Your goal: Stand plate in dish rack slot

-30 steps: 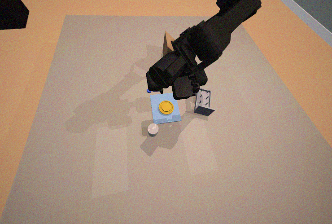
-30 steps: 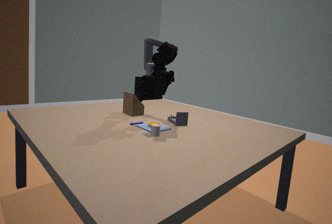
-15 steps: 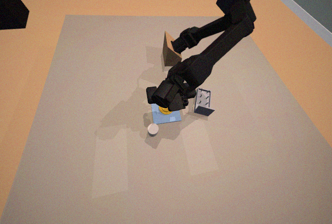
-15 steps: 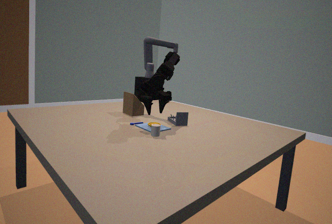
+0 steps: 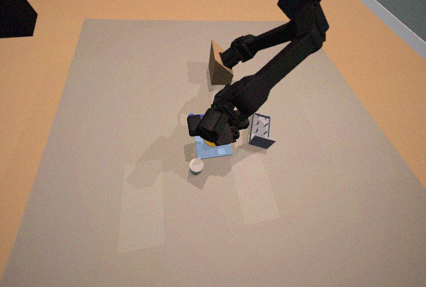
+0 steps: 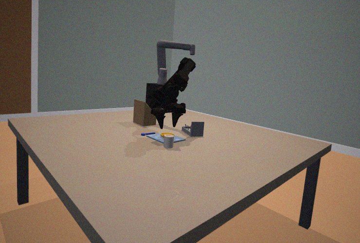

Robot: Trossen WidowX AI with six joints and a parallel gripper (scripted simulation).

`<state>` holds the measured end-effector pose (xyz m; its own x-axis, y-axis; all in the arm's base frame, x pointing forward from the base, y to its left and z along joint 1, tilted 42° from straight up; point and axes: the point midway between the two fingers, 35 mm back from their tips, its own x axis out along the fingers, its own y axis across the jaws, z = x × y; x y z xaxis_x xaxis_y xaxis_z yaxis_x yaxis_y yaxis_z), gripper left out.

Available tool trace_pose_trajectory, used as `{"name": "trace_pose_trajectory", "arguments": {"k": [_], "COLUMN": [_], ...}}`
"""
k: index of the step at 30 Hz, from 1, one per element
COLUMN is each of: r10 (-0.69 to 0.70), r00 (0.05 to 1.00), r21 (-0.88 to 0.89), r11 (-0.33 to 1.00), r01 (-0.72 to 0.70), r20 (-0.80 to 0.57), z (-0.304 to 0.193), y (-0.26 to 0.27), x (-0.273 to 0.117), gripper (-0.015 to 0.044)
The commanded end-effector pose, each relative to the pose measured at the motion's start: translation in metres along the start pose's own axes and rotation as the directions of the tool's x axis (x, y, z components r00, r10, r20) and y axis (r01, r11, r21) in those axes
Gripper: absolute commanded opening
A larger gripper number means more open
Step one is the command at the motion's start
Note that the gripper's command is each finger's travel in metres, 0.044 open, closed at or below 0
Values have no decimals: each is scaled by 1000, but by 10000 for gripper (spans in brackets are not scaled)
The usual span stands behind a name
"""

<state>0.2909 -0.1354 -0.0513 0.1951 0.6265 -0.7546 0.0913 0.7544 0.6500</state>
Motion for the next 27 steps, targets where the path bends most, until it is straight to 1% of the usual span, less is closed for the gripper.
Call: {"name": "trace_pose_trajectory", "arguments": {"k": [1,26,27], "r10": [7,9,9], "r00": [1000,1000,1000], "r21": [6,6,6], "r11": [1000,1000,1000], "r01": [-7,-9,-9], "r20": [-1,0,0], "z": [0,0,0], "y": [0,0,0], "x": [9,47,47], "gripper": [400,400,393]}}
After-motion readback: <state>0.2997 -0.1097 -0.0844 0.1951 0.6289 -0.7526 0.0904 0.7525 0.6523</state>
